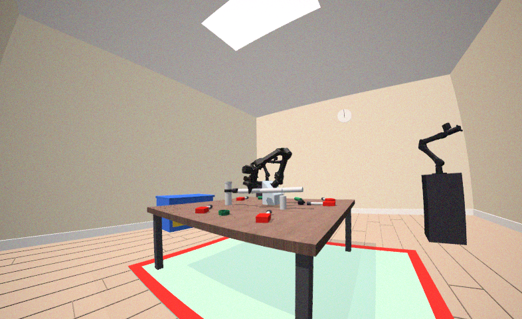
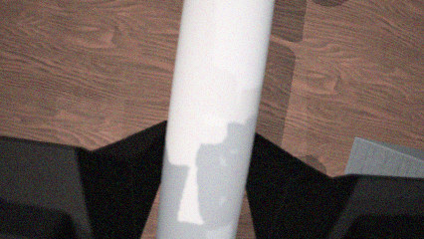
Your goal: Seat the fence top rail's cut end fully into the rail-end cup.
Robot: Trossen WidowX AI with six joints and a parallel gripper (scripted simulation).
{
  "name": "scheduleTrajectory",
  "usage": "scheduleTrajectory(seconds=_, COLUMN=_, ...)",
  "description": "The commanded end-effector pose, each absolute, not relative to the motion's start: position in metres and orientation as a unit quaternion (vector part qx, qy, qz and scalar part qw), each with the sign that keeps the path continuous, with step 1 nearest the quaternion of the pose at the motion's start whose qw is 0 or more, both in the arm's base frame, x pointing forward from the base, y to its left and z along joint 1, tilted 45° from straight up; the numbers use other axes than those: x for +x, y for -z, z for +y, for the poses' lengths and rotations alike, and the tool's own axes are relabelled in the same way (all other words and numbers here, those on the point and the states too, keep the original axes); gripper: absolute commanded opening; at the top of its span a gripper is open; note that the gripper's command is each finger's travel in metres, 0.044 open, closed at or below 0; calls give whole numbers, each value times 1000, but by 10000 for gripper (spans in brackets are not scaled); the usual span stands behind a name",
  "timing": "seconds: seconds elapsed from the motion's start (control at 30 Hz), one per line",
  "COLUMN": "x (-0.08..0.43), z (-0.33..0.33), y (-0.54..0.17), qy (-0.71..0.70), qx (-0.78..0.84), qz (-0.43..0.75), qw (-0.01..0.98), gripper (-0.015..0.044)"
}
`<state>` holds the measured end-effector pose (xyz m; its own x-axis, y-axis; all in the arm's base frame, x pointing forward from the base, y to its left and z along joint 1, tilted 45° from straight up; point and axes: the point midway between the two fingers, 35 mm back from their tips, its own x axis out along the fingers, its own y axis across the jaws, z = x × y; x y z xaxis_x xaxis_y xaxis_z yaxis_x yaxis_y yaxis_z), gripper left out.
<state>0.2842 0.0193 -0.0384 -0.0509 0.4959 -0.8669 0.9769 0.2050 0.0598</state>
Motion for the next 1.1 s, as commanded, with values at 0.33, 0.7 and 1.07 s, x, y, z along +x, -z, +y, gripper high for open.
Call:
scheduleTrajectory(seconds=0.33, x=290, z=9, y=39, qy=296, qx=559, qz=657, qw=409, gripper=0)
scheduleTrajectory(seconds=0.7, x=290, z=1, y=53, qy=295, qx=556, qz=662, qw=407, gripper=0)
scheduleTrajectory(seconds=1.07, x=290, z=0, y=54, qy=295, qx=556, qz=662, qw=407, gripper=0)
